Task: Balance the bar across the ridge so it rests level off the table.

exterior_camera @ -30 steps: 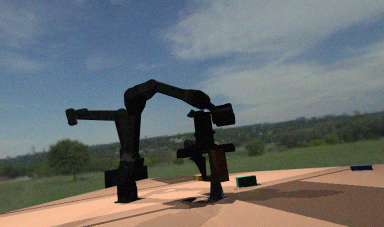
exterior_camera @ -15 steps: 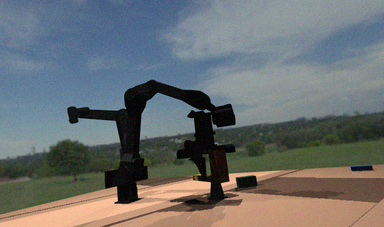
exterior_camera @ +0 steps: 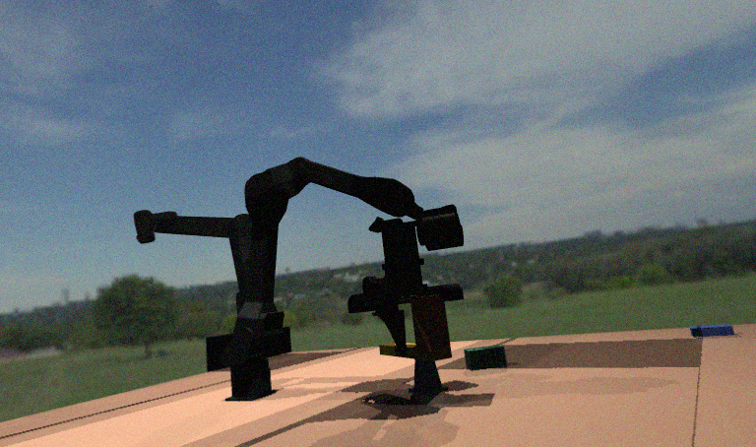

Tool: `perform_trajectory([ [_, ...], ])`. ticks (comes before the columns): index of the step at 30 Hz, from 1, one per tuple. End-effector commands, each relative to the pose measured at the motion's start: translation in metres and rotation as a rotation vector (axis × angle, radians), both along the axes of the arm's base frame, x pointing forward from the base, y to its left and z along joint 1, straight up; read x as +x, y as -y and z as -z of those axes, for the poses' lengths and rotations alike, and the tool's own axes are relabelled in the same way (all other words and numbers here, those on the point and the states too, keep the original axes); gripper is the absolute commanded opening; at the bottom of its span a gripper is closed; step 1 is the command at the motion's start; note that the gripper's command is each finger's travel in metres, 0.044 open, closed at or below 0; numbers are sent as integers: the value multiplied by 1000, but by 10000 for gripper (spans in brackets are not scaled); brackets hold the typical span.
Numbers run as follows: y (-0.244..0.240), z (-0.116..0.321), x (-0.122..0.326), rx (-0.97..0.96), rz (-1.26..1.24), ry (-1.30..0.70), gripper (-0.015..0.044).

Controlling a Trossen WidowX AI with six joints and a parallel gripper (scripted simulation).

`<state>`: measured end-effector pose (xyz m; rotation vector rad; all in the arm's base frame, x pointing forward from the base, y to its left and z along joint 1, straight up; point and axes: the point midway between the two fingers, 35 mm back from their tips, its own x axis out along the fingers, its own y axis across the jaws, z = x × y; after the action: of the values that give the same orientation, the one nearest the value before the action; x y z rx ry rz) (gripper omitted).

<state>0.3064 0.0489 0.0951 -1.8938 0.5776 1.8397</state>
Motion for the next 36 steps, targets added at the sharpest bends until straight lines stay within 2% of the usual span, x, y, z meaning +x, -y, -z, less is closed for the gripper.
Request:
perform_trajectory([
  [1,0,0,0,-1,0,0,171],
  [23,0,0,0,-1,0,0,185],
  [32,0,0,0,-1,0,0,421],
  [33,0,0,0,-1,0,0,440],
  [36,0,-2,0,-1,0,0,440],
])
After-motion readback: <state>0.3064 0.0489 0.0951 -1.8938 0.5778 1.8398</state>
